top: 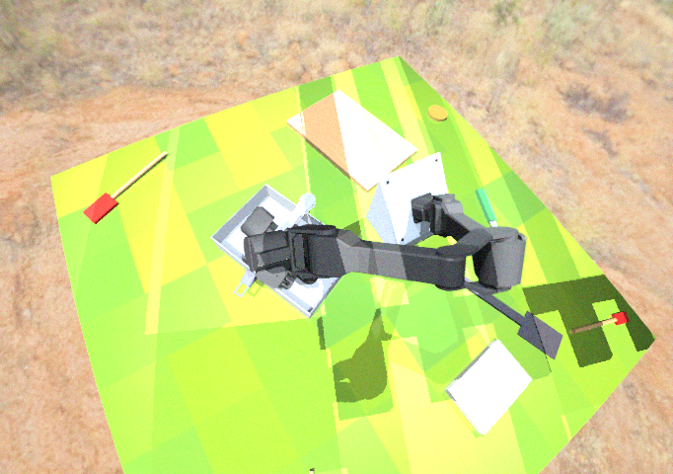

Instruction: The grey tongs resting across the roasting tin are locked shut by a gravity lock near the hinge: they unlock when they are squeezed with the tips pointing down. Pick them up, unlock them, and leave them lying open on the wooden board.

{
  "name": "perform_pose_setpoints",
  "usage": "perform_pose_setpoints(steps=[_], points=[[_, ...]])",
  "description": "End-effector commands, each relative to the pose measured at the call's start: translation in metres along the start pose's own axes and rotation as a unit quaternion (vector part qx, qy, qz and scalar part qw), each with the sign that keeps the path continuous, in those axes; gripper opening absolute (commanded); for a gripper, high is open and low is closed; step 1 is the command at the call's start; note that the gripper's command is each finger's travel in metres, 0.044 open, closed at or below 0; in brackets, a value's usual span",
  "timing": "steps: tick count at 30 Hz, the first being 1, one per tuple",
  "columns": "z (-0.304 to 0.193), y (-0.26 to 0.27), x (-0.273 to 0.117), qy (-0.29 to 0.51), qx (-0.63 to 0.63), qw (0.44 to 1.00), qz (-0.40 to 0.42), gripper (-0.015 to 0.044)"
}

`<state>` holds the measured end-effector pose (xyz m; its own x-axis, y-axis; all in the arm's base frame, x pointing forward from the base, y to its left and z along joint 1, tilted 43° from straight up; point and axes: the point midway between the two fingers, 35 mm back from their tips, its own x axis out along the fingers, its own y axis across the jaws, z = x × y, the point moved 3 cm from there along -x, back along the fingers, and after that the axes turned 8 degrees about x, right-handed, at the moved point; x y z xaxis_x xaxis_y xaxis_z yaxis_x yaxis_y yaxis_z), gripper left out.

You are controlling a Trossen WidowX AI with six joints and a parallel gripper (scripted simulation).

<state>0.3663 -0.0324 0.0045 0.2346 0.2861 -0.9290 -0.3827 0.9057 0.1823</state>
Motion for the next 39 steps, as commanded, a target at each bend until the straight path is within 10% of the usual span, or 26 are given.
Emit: perform_pose_setpoints(steps=[1,39], points=[[0.001,0.0,0.006,-0.003,0.003,1.0,0.001,0.026],[0.0,0.002,0.062,-0.004,-0.001,1.0,0.004,0.0234]])
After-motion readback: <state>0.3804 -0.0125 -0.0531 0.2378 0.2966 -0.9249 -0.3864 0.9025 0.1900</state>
